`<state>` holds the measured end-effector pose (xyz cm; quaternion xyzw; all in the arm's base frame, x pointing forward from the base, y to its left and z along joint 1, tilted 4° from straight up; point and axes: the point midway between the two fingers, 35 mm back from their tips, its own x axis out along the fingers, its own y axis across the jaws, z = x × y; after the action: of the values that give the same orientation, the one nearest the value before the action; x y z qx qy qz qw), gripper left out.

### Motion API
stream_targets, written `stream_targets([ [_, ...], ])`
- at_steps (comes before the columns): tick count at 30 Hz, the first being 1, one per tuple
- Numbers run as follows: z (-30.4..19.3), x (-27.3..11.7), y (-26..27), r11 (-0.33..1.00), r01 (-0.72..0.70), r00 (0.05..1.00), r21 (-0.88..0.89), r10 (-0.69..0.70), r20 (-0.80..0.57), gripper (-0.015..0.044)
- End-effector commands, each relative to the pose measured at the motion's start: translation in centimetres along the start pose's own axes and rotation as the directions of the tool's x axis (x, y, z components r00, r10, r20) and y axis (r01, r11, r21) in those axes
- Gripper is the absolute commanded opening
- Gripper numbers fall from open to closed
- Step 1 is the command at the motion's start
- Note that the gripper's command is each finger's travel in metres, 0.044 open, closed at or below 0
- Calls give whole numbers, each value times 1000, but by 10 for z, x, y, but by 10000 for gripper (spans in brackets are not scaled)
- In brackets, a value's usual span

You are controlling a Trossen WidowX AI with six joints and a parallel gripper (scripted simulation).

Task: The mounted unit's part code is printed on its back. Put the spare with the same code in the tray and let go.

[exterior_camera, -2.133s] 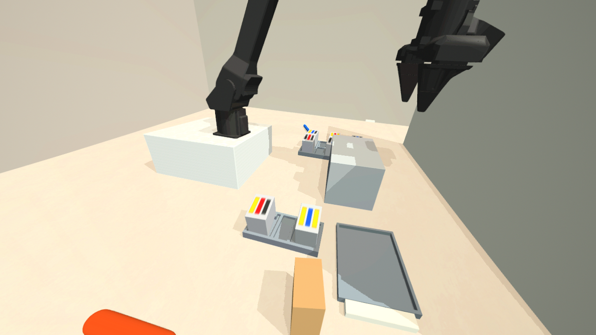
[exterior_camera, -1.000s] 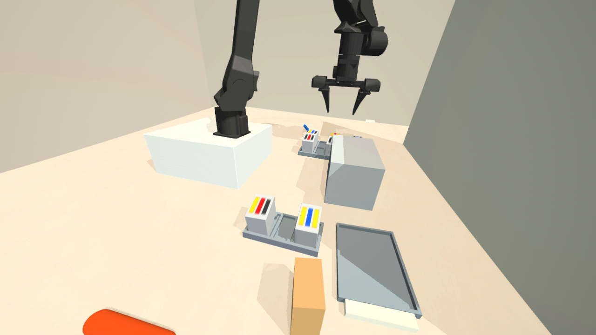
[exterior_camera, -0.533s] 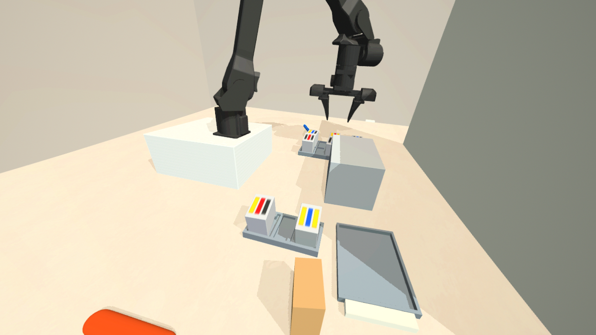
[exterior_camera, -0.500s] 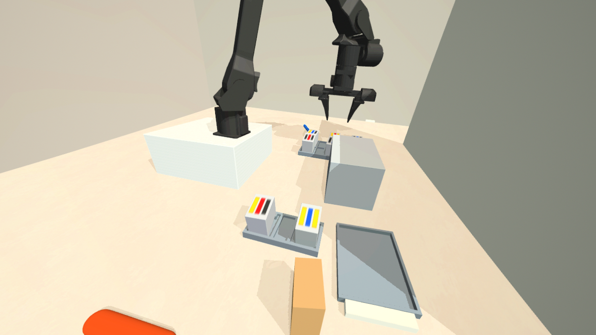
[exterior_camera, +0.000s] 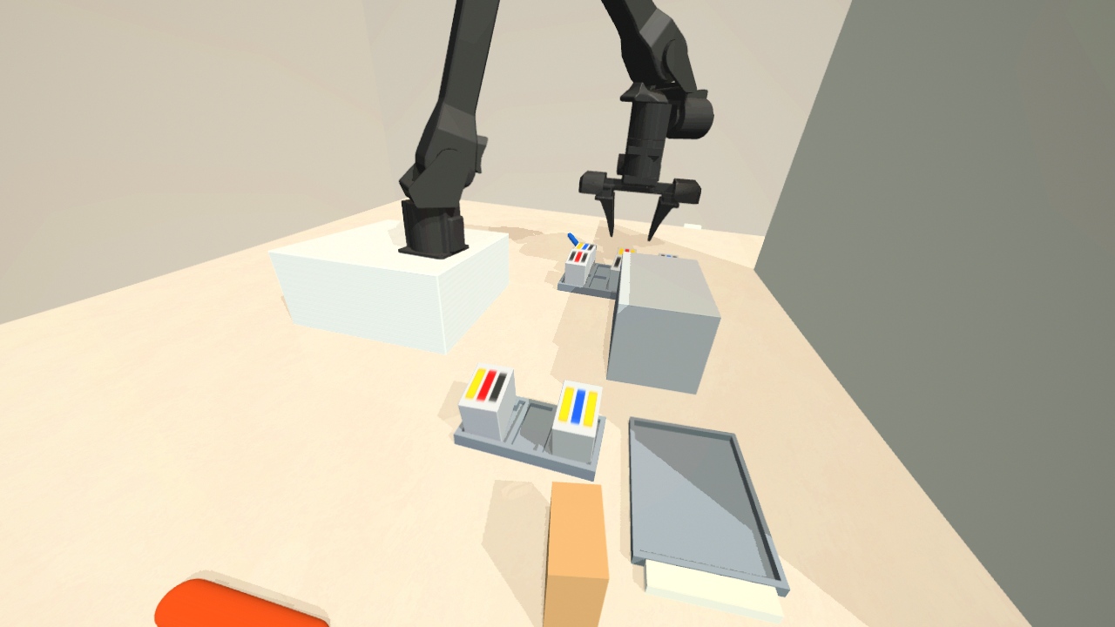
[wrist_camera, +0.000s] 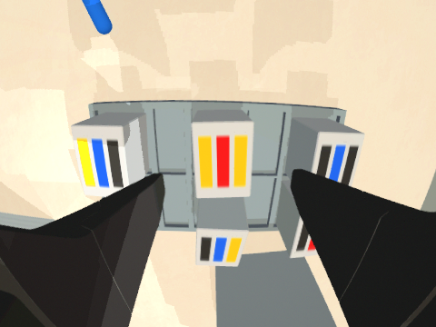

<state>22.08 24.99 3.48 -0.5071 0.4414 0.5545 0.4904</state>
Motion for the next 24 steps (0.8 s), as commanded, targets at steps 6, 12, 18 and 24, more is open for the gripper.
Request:
stream_targets([
  [6,0,17,1,1000,-2,1000,3,2,-2,300],
  [12,-1,27,1,1000,-3,1000,3,3,-2,300],
  [18,-1,37,1,1000,-3,1000,3,3,-2,300],
  [24,-1,47,2,1000,-3,1000,3,3,-2,300],
])
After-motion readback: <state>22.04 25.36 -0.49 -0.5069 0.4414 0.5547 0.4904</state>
